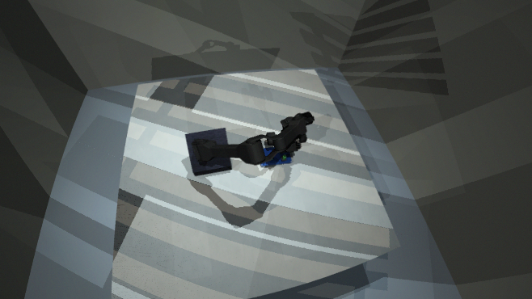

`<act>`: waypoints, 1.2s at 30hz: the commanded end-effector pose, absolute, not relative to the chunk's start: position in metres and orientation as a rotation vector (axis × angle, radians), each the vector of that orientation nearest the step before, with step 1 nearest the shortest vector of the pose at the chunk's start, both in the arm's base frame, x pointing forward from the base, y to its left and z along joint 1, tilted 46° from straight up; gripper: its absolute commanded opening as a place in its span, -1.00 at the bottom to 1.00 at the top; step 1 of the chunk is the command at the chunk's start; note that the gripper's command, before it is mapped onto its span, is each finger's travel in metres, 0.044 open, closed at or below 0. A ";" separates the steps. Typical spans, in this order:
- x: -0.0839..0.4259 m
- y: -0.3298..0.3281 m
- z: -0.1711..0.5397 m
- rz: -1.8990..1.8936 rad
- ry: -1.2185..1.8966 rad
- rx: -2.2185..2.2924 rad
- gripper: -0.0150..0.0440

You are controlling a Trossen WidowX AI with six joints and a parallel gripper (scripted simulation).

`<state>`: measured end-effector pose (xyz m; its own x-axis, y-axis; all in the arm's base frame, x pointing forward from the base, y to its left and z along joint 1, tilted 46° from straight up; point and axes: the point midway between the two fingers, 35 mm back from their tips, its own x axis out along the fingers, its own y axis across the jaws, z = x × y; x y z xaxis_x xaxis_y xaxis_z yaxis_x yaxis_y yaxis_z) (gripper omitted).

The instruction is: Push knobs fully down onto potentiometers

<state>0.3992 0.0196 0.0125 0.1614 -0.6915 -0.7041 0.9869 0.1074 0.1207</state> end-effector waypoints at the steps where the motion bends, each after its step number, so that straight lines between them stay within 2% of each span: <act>1: 0.399 0.019 0.013 -1.349 0.548 0.667 -0.49; 12: 0.396 0.030 0.025 -1.349 0.548 0.667 -0.49; 21: 0.394 0.028 0.021 -1.349 0.553 0.654 0.31; 29: 0.306 0.034 0.030 -1.349 0.562 0.660 1.00; 36: 0.222 0.020 0.028 -1.354 0.559 0.658 1.00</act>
<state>0.2589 0.0298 0.0307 0.1460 -0.6929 -0.7061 0.9893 0.0992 0.1071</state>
